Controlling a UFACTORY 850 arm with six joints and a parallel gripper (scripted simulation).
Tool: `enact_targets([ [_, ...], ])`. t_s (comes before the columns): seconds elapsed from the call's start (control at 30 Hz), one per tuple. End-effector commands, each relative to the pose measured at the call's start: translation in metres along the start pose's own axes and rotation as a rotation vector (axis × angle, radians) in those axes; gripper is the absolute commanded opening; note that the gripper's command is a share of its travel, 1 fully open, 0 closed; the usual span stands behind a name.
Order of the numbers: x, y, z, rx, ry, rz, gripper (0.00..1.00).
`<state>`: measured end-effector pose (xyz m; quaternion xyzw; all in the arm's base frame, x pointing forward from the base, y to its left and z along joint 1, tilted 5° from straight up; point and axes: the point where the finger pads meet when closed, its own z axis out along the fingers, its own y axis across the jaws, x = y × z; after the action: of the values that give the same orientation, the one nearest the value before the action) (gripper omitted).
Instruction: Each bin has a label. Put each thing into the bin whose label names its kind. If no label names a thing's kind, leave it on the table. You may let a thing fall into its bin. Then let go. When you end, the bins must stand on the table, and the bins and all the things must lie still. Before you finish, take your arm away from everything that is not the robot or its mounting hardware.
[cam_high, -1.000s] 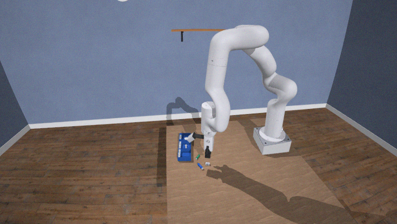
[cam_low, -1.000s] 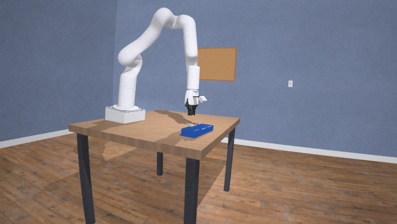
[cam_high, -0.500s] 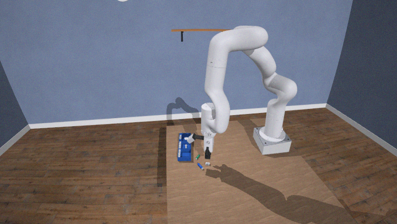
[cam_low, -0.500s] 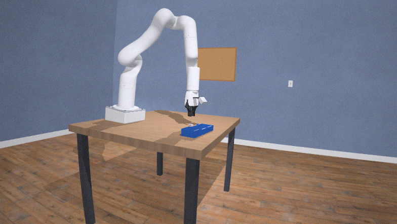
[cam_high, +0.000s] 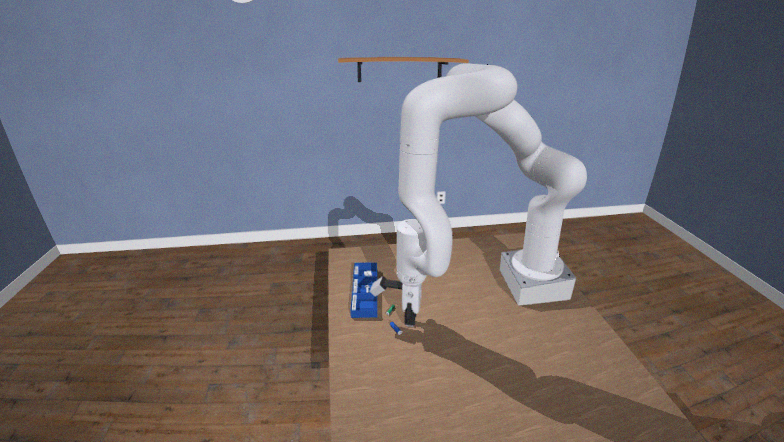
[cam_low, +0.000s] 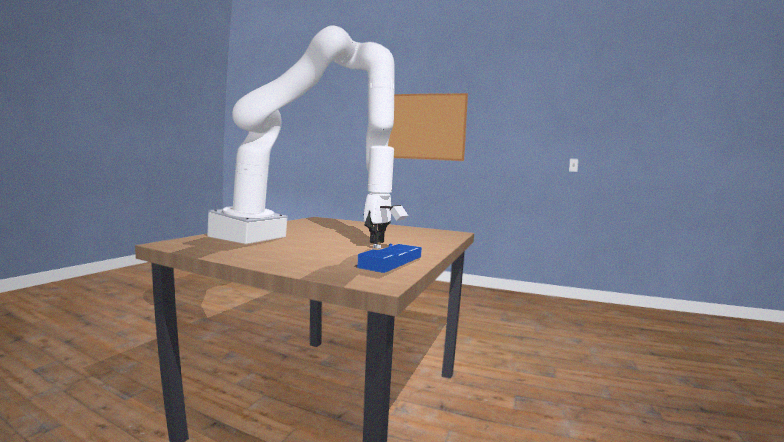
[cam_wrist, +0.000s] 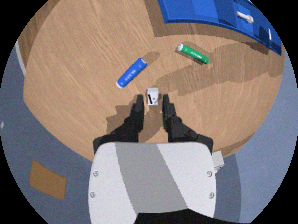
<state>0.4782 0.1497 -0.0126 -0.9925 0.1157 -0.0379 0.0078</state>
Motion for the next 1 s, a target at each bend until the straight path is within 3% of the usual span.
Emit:
enact_targets([
  [0.0,0.002,-0.001,0.003,-0.004,0.01,0.0,0.29],
  [0.33,0.001,-0.001,0.015,-0.004,0.01,0.0,0.29],
  [0.8,0.001,-0.001,0.015,-0.004,0.01,0.0,0.29],
  [0.83,0.001,-0.001,0.015,-0.004,0.01,0.0,0.0],
  [0.97,0.001,-0.001,0.015,-0.004,0.01,0.0,0.0],
])
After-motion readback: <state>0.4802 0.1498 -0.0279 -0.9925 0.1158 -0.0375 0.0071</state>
